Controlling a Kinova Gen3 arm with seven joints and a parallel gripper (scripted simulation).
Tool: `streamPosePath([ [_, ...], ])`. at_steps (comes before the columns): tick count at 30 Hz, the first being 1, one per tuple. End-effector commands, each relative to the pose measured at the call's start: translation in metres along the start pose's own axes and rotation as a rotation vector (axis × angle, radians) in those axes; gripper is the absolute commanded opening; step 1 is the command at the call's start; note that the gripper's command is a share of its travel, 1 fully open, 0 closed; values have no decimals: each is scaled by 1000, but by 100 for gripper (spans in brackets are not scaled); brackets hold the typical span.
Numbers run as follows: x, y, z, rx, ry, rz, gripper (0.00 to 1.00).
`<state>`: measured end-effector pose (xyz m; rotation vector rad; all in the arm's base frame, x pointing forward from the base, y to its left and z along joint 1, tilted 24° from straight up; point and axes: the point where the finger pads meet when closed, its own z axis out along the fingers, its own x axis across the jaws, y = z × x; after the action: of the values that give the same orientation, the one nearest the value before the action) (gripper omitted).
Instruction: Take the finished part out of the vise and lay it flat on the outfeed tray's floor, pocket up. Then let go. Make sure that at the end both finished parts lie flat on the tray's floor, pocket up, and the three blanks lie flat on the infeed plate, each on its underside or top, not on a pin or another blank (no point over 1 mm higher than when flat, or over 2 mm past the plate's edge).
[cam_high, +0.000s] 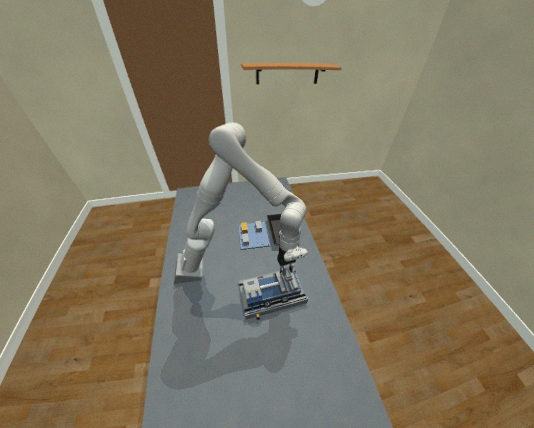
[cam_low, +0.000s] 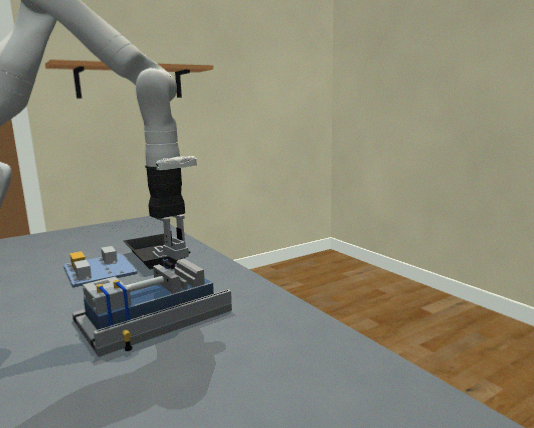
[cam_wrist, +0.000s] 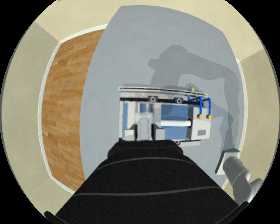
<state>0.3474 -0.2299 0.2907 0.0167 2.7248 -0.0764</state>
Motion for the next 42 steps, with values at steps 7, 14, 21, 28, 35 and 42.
streamPosePath([
  [7,-4,12,-1,3,0,-89,0],
  [14,-7,23,-1,3,0,-168,0],
  [21,-13,42,-1,3,0,-311,0],
  [28,-20,66,-1,3,0,-495,0],
  [35,-26,87,-1,3,0,-650,0],
  [42,-36,120,-1,3,0,-899,0],
])
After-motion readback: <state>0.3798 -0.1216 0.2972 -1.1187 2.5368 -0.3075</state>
